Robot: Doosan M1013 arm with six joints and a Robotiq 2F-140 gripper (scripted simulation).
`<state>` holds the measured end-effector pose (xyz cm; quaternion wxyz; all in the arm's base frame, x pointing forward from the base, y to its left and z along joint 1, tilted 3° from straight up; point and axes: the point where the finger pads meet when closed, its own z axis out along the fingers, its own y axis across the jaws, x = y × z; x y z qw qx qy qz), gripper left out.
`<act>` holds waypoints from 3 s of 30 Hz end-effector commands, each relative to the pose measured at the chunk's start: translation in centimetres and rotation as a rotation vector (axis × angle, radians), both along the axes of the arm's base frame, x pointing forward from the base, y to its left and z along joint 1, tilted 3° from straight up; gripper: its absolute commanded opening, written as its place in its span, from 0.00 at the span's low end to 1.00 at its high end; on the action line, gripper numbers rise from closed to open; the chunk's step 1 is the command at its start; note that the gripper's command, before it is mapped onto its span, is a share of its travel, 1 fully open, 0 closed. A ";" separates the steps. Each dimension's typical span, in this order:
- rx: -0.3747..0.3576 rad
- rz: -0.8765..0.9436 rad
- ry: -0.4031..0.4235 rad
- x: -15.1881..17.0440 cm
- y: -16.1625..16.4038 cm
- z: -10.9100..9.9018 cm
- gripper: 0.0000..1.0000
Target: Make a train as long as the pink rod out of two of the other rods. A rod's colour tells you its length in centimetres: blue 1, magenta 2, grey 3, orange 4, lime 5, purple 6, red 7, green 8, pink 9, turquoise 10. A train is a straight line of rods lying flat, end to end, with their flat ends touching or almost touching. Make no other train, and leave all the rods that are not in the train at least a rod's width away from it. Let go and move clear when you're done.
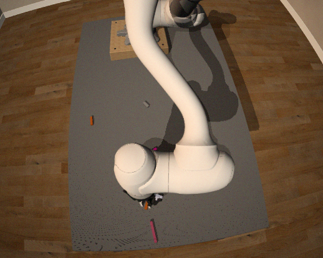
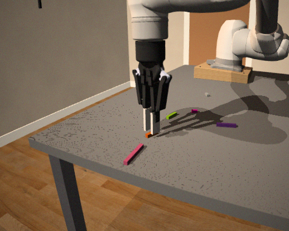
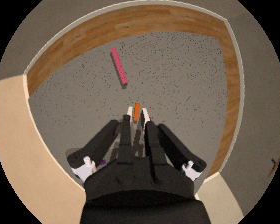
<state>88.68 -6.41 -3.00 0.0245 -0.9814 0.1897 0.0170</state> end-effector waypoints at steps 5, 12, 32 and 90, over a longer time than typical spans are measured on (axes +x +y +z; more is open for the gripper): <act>0.000 0.000 0.000 0.0 0.0 -0.7 0.23; 0.000 0.000 0.000 0.0 0.1 -1.2 0.23; 0.000 0.000 0.000 0.0 0.1 -1.3 0.23; 0.000 0.000 0.000 0.0 0.1 -1.2 0.12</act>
